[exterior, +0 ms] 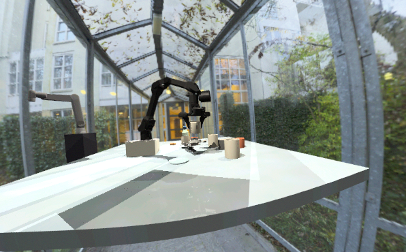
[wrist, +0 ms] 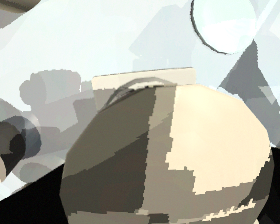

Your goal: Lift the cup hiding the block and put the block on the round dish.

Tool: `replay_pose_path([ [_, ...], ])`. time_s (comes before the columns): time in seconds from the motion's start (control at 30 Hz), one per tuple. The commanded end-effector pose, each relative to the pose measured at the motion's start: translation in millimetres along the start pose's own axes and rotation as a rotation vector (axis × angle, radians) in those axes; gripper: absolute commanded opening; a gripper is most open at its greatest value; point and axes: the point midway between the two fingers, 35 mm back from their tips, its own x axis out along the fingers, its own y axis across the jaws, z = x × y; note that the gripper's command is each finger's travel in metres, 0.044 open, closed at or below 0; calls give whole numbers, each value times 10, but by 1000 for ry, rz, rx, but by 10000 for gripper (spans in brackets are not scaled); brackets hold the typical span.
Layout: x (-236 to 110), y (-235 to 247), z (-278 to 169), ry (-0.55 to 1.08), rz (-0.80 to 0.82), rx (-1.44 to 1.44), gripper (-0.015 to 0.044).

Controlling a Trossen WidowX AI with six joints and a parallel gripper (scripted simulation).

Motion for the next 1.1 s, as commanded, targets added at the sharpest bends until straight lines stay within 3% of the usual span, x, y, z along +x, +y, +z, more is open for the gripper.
replay_pose_path([
  [0.0, -91, -4, 1, -8, 6, -7, 0],
  [1.07, -152, -22, -16, 0, 1, 0, 0],
])
